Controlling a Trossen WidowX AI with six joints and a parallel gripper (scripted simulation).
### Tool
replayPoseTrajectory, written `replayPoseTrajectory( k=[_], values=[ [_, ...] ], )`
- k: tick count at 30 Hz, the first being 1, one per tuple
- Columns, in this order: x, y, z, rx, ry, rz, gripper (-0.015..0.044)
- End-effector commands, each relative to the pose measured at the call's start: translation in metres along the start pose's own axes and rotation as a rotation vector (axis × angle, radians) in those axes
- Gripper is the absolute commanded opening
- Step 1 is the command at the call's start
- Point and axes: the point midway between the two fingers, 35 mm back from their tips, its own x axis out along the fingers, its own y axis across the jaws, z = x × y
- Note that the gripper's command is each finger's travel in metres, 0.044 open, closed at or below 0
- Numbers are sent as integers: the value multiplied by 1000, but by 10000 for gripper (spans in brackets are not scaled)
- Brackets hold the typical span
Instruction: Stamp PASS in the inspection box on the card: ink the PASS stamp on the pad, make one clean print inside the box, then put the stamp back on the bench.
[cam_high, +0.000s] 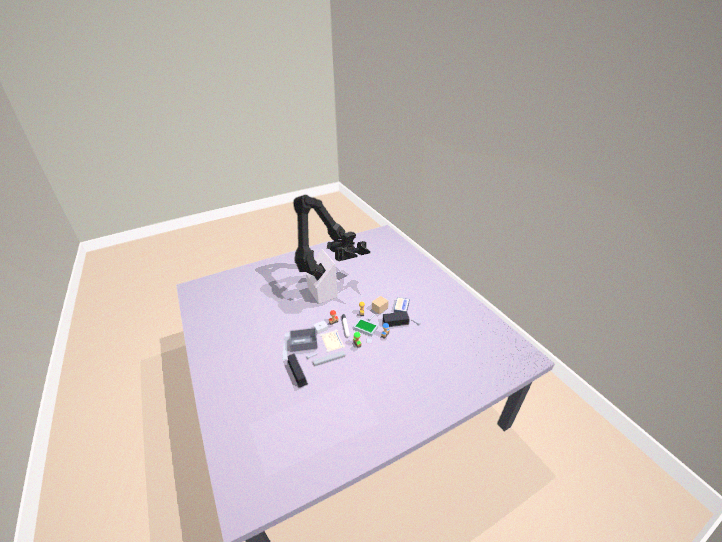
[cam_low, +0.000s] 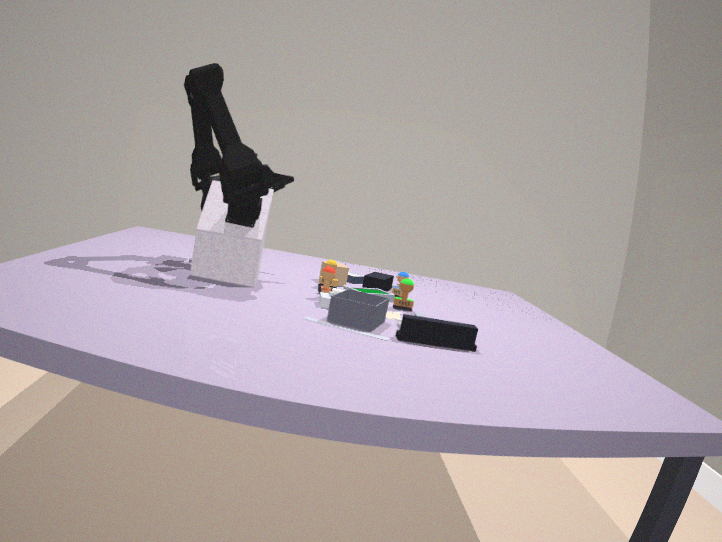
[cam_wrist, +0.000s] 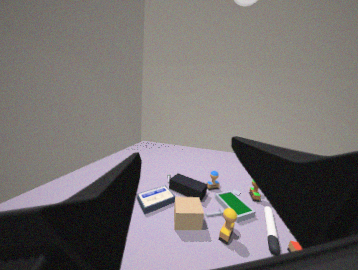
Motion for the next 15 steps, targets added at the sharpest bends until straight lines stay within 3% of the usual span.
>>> replayPoseTrajectory(
  k=[1, 7, 15],
  values=[
    [1, 0, 0, -1, 9, -4, 374],
    [35, -2, -6, -33, 312, -119, 230],
    [87, -10, -18, -55, 727, -182, 230]
  ],
)
